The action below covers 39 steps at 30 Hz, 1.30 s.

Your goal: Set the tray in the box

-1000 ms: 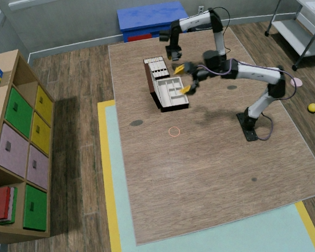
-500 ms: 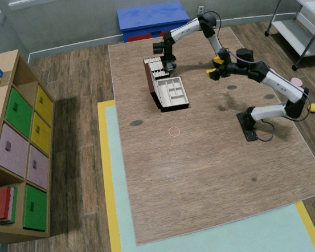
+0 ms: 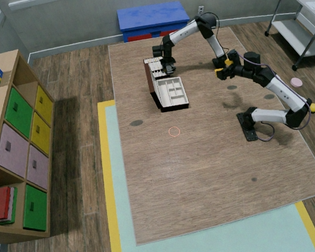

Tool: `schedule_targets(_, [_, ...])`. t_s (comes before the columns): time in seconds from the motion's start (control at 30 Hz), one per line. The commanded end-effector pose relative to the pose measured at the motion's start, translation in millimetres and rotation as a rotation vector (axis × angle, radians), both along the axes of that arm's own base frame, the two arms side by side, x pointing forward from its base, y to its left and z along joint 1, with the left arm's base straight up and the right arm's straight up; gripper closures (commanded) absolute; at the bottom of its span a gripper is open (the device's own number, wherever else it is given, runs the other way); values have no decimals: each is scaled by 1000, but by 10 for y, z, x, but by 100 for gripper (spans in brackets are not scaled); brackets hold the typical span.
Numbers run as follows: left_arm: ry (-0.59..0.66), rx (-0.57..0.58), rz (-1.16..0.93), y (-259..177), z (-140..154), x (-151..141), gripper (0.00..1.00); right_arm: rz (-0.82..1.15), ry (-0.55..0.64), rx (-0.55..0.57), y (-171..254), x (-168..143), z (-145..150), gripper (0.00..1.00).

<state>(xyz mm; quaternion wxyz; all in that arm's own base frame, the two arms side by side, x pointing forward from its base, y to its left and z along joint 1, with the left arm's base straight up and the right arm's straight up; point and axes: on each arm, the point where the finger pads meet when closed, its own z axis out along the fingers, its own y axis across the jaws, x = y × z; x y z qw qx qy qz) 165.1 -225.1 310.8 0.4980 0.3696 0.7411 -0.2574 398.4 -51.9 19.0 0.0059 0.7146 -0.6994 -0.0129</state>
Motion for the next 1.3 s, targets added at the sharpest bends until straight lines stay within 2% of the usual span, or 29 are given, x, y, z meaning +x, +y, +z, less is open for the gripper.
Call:
schedule_targets(0.0, [-32,-17,0,4,95,3,0,-3,-34,-10,-28,133,-10,74])
schedule_targets(0.1, [-23,-9,-2,7,66,0,0,-4,-28,-10,-35,138,-7,74])
schedule_targets(0.13, [-23,-9,-2,7,66,0,0,-4,-34,-11,-34,126,28,82])
schedule_targets(0.33, [-23,-9,-2,7,66,0,0,-4,-62,-14,-33,138,98,100])
schedule_targets(0.57, [-23,-9,-2,7,66,0,0,-5,-56,-13,-18,95,97,100])
schedule_targets(1.27, [-17,6,-4,18,31,-8,0,-10,-54,-21,-16,71,635,100])
